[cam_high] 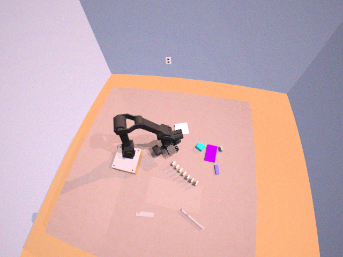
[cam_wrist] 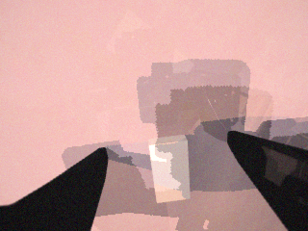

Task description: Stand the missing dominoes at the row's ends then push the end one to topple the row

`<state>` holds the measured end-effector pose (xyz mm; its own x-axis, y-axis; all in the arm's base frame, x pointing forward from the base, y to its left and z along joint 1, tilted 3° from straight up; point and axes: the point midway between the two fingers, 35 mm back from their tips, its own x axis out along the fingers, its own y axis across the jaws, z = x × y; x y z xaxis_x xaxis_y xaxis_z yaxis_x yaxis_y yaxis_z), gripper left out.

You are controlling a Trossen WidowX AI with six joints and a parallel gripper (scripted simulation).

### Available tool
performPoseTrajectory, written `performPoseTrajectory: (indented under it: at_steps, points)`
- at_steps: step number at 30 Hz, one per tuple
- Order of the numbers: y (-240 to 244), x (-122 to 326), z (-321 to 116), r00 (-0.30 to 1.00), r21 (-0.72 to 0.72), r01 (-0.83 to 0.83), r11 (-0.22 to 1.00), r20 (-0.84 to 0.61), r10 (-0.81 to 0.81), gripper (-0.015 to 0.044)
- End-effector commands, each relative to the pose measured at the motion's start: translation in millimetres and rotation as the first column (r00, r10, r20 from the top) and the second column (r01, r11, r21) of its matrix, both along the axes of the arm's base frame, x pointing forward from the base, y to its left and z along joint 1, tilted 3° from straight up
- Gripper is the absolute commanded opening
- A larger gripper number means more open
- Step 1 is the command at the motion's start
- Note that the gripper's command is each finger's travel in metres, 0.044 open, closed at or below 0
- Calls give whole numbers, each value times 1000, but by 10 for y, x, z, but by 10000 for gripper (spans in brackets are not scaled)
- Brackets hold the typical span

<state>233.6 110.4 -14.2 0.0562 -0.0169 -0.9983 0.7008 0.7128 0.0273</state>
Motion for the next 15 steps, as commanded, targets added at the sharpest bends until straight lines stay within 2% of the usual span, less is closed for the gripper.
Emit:
performPoseTrajectory:
  at_steps: [1, 10, 11, 15]
  points:
    - [-1, 2, -8, 1000, -1, 3, 1000, 1, -3, 361]
    - [-1, 2, -8, 1000, -1, 3, 1000, 1, -3, 125]
    - [-1, 2, -8, 1000, -1, 3, 1000, 1, -3, 107]
    - [-1, 2, -8, 1000, -1, 3, 1000, 1, -3, 107]
